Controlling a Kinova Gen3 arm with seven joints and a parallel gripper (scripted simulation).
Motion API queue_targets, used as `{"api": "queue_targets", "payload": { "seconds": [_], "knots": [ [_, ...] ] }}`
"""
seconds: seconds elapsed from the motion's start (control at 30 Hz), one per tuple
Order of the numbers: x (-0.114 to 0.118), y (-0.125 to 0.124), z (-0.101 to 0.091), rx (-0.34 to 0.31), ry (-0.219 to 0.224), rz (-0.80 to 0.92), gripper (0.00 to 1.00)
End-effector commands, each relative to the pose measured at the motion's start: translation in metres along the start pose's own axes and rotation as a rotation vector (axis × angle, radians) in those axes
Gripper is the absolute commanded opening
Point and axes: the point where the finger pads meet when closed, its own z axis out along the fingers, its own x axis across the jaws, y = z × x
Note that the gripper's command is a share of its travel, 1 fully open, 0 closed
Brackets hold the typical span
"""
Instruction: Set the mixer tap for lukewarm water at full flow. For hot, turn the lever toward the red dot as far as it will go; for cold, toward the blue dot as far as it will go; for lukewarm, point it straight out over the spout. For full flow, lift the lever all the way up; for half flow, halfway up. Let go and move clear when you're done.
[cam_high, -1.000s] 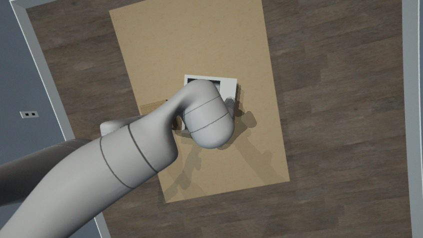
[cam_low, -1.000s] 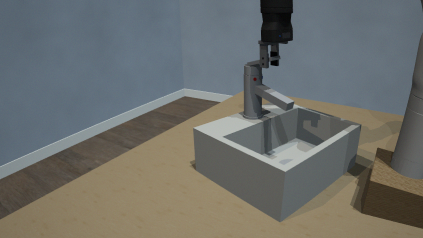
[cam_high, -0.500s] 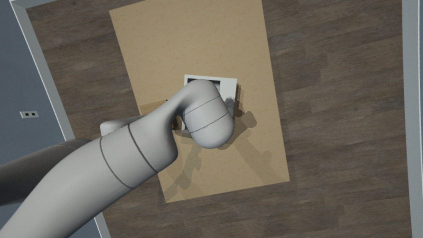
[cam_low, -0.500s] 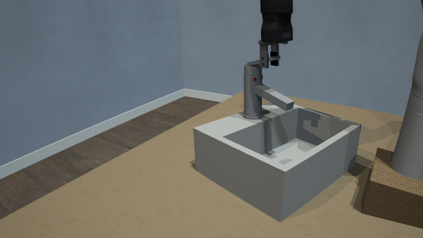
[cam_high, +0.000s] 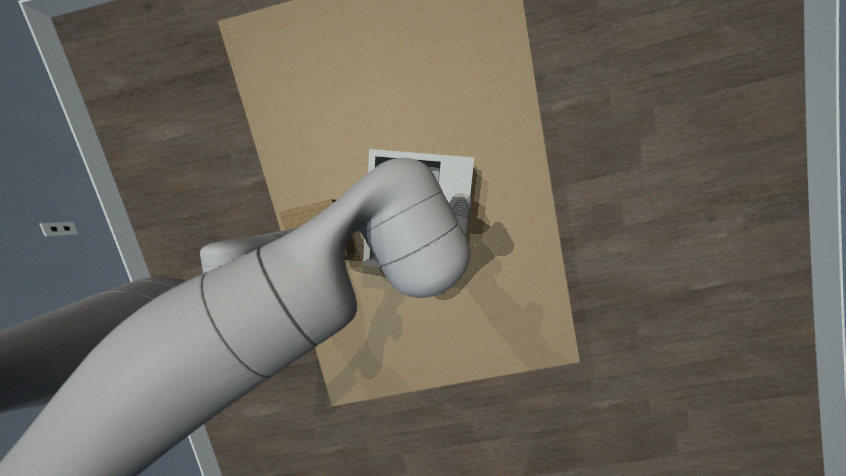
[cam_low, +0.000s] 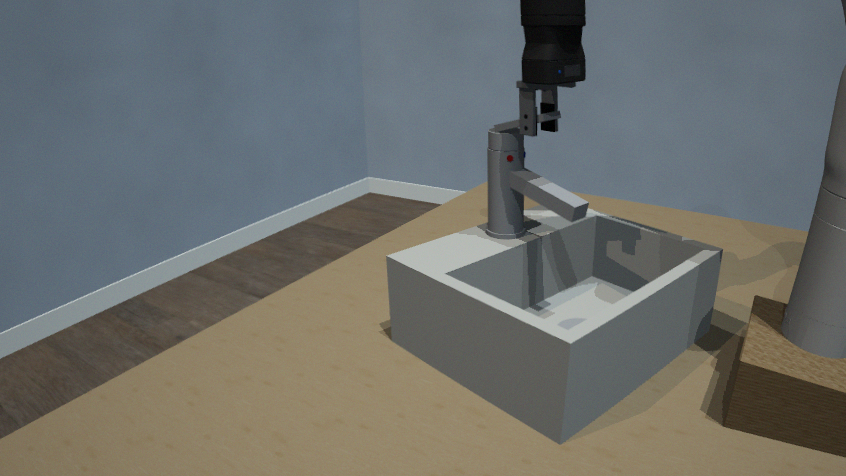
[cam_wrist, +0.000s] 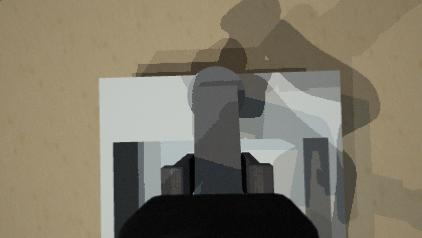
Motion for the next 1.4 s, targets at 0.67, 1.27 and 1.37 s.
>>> {"api": "queue_targets", "payload": {
  "seconds": [0.67, 1.27, 1.37],
  "knots": [
    [-0.0002, -0.0049, -0.0074, 0.021, -0.003, 0.002, 0.00],
    [-0.0002, -0.0049, -0.0074, 0.021, -0.003, 0.002, 1.00],
    [-0.0002, -0.0049, -0.0074, 0.021, -0.003, 0.002, 1.00]
  ]
}}
